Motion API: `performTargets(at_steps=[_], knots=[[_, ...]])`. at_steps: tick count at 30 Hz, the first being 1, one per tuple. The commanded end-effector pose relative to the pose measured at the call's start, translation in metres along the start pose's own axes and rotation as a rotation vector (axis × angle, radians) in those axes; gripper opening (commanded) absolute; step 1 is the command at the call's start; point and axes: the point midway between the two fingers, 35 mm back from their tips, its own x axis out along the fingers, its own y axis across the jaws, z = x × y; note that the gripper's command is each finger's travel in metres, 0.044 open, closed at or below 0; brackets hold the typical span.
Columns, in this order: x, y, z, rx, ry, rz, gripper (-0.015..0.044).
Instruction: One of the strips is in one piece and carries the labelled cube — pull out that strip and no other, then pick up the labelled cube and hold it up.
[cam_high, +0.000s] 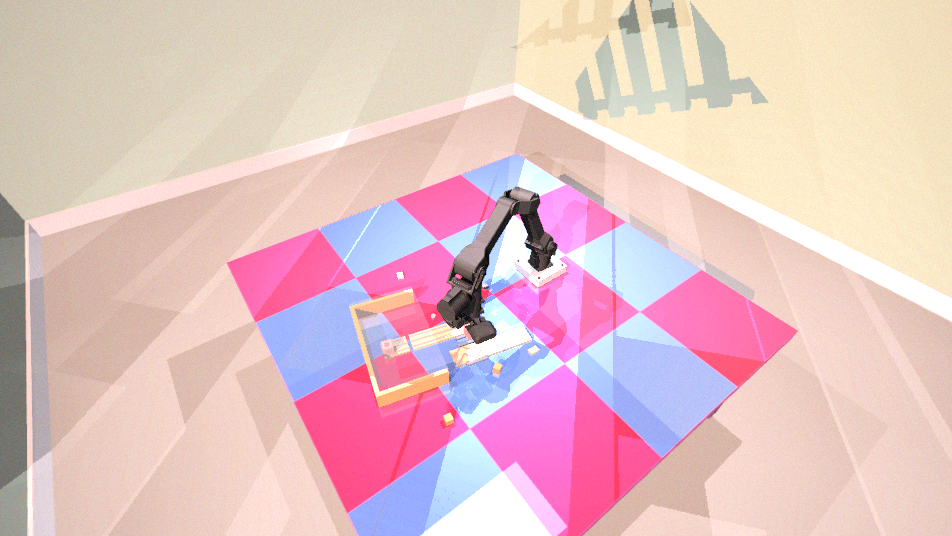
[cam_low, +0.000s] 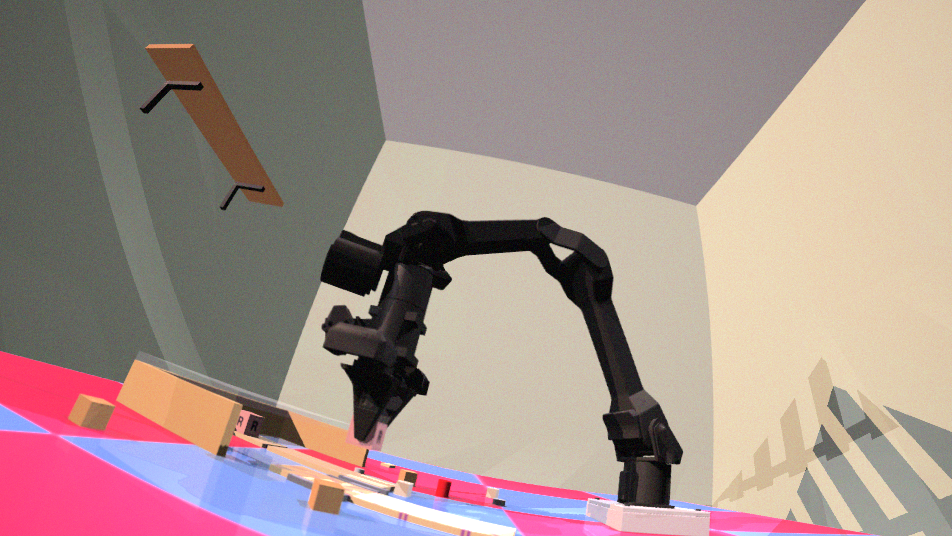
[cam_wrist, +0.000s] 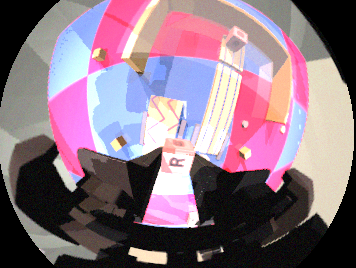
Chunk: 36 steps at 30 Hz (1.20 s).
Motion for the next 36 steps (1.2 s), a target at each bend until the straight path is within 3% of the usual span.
performTargets(at_steps=[1, 28, 36], knots=[[-0.002, -0.003, -0.006, 0.002, -0.003, 0.001, 0.0], [-0.001, -0.041, -0.083, 0.001, 0.003, -0.002, 0.0], [-0.035, -0.041, -0.083, 0.001, 0.003, -0.002, 0.0]])
